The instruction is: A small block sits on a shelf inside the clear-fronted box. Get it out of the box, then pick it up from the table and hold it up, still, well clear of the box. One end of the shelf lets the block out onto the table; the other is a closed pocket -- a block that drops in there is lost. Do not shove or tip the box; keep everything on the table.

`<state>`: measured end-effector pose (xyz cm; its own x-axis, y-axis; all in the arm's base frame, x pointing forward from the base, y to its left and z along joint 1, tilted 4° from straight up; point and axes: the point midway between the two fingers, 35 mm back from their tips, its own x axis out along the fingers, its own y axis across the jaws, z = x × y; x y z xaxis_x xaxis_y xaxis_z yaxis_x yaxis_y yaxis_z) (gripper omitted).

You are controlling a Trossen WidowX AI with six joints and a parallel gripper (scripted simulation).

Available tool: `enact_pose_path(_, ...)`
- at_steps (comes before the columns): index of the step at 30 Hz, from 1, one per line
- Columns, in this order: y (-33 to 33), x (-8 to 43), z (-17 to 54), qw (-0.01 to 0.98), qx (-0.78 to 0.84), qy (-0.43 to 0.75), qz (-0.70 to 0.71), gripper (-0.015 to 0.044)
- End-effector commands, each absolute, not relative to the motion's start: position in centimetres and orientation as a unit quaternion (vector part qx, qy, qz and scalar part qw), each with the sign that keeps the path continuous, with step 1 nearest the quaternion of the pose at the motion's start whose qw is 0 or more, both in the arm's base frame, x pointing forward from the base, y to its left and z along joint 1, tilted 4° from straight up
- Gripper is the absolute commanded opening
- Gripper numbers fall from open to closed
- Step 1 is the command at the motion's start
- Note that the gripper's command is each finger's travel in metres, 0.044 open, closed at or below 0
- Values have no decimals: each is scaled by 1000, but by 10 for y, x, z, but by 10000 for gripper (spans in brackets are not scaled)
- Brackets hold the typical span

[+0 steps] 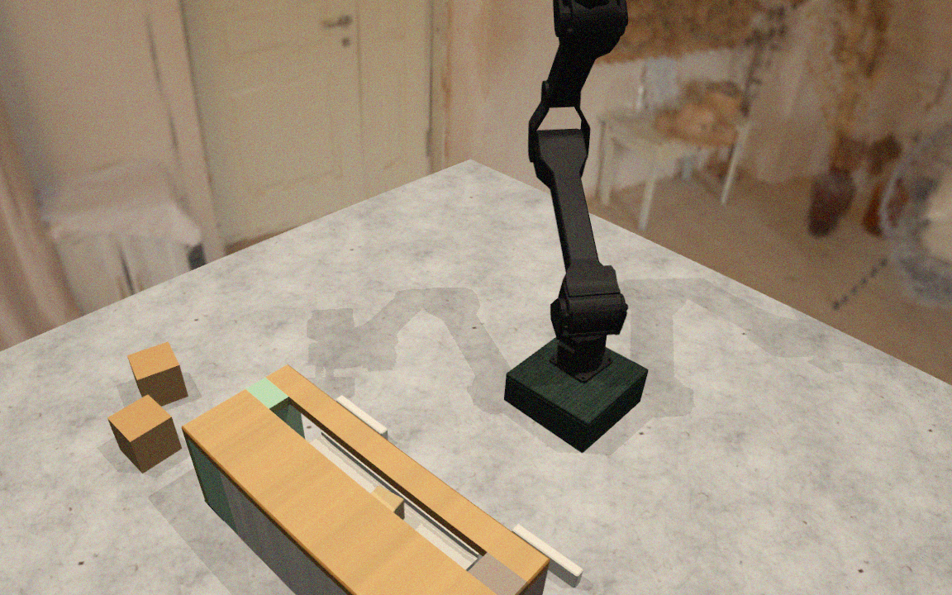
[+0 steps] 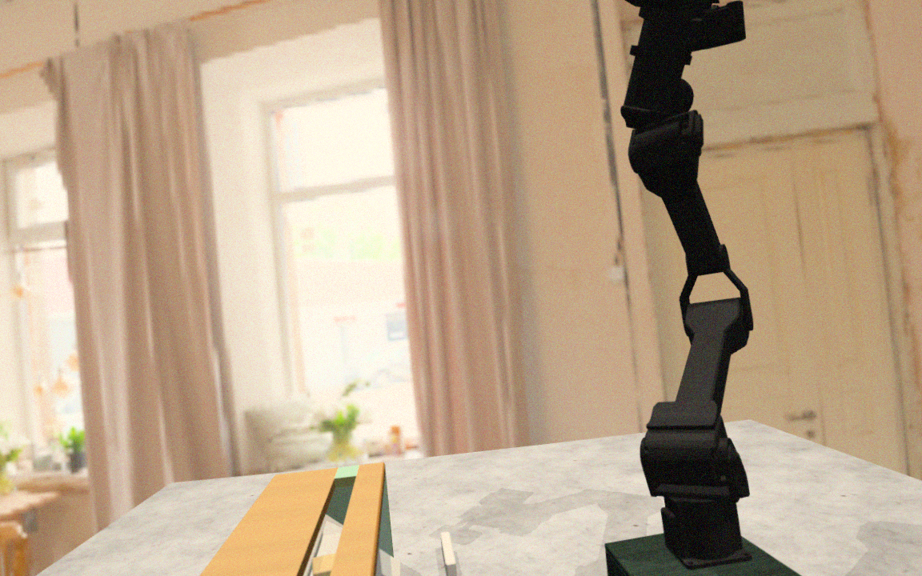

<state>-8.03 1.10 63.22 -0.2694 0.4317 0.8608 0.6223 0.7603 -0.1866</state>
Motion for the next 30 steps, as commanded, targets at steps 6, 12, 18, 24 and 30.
enact_pose_path(6, 120, 34, 623, 604, -438, -661, 76, 400)
enact_pose_path(12, 174, 114, 586, 662, -492, -537, 176, 400)
enact_pose_path(18, 210, 189, 530, 706, -530, -393, 257, 400)
enact_pose_path(24, 228, 253, 458, 719, -576, -227, 314, 400)
enact_pose_path(30, 225, 301, 374, 703, -613, -44, 358, 400)
